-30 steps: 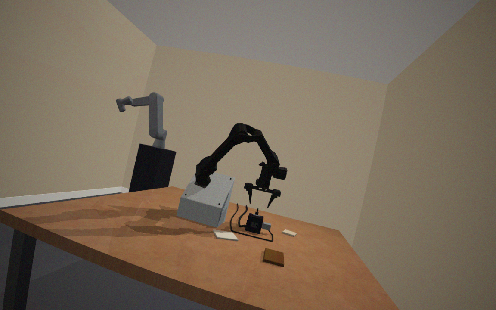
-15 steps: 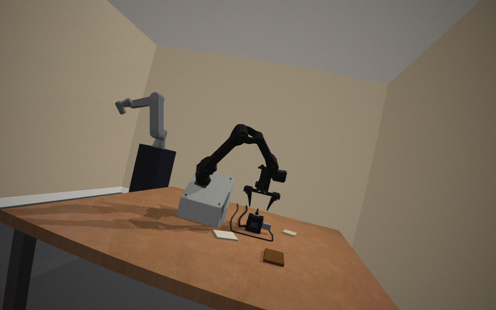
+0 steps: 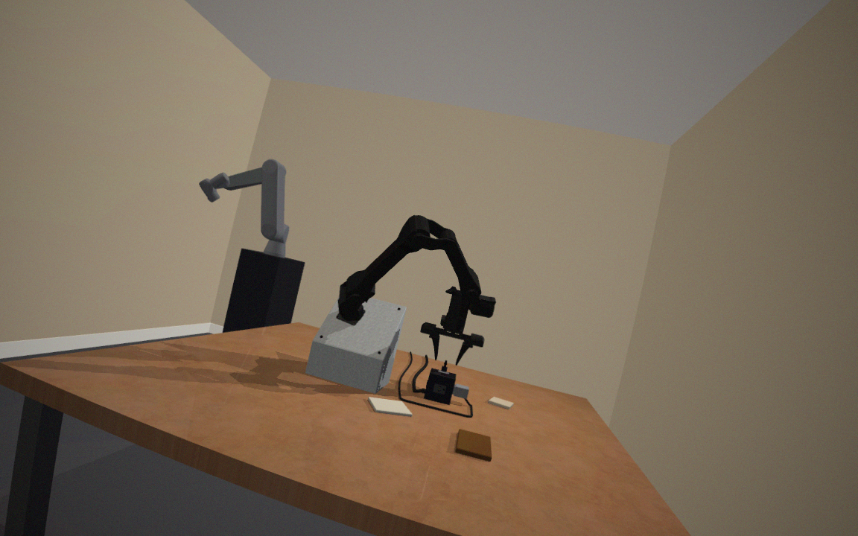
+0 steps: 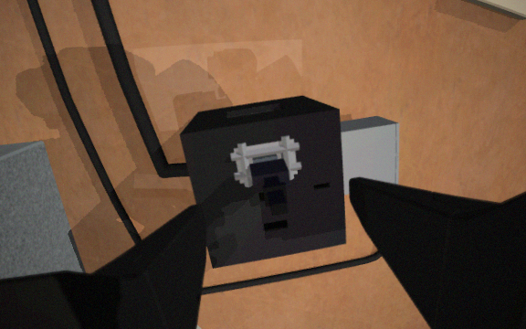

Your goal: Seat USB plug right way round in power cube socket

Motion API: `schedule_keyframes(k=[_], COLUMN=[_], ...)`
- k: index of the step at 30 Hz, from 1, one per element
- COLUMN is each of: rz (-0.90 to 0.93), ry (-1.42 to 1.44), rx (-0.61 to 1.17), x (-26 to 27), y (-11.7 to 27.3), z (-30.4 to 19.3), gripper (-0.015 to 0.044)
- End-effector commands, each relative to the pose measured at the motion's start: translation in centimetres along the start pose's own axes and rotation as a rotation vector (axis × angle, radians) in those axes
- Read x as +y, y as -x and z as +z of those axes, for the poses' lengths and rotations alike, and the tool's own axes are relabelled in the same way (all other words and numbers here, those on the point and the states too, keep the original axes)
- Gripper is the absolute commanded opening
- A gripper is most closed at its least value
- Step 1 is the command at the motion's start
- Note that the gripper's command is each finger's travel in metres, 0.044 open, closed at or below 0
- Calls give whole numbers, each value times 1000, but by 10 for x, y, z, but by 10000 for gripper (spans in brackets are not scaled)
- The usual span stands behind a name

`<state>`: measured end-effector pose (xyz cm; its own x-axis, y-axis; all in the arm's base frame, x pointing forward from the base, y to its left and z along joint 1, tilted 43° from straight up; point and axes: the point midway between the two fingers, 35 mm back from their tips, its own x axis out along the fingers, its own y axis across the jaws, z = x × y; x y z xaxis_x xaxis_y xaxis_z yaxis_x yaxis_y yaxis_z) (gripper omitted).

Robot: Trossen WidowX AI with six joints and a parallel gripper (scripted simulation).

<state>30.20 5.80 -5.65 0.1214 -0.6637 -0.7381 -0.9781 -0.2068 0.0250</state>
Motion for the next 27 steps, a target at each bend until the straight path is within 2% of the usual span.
schedule_keyframes(k=[1, 8, 11, 27], rz=[-1, -1, -1, 0], ry=[-1, -1, -1, 0], rx=[-1, -1, -1, 0], x=[0, 0, 0, 0], y=[0, 0, 0, 0], z=[0, 0, 0, 0], gripper=[204, 20, 0, 0])
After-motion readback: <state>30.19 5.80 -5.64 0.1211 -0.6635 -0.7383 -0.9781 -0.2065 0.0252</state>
